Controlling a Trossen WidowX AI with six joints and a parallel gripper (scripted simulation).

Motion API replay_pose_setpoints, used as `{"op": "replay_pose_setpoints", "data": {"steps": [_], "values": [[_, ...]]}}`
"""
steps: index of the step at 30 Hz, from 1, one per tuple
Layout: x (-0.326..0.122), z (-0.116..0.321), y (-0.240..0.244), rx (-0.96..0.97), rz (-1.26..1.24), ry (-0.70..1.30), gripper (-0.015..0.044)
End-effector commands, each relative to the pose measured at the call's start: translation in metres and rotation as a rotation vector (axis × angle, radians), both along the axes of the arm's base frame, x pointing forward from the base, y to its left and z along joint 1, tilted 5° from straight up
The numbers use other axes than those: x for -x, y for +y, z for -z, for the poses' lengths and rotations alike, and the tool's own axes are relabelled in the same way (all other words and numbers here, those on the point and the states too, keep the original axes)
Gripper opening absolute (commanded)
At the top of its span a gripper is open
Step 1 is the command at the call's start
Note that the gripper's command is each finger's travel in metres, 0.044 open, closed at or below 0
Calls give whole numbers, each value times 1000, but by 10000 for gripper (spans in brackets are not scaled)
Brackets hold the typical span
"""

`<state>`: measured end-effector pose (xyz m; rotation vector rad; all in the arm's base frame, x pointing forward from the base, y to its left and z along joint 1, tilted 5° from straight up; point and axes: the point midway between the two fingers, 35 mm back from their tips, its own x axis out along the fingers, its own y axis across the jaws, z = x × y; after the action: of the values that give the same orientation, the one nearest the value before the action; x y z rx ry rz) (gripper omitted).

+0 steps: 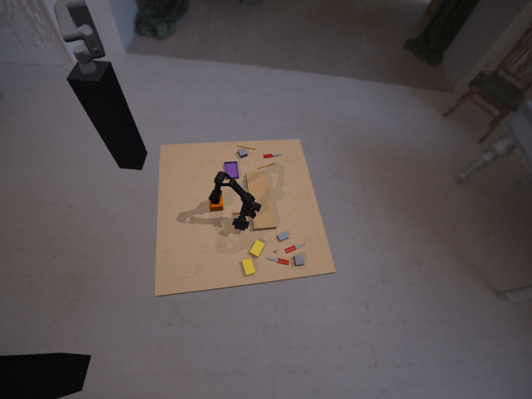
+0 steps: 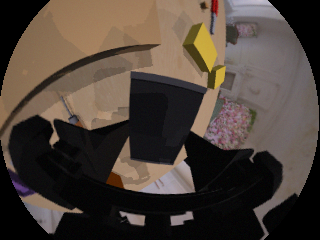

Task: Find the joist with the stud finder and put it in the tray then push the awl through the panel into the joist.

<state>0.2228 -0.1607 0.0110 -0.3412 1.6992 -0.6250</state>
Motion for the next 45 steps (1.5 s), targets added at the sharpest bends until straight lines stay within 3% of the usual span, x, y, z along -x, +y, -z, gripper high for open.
{"op": "replay_pose_setpoints", "data": {"steps": [1, 24, 45], "values": [[0, 1, 0, 44, 2, 8, 0], [-1, 4, 6, 275, -19, 38, 0], [0, 33, 7, 257, -21, 41, 0]]}}
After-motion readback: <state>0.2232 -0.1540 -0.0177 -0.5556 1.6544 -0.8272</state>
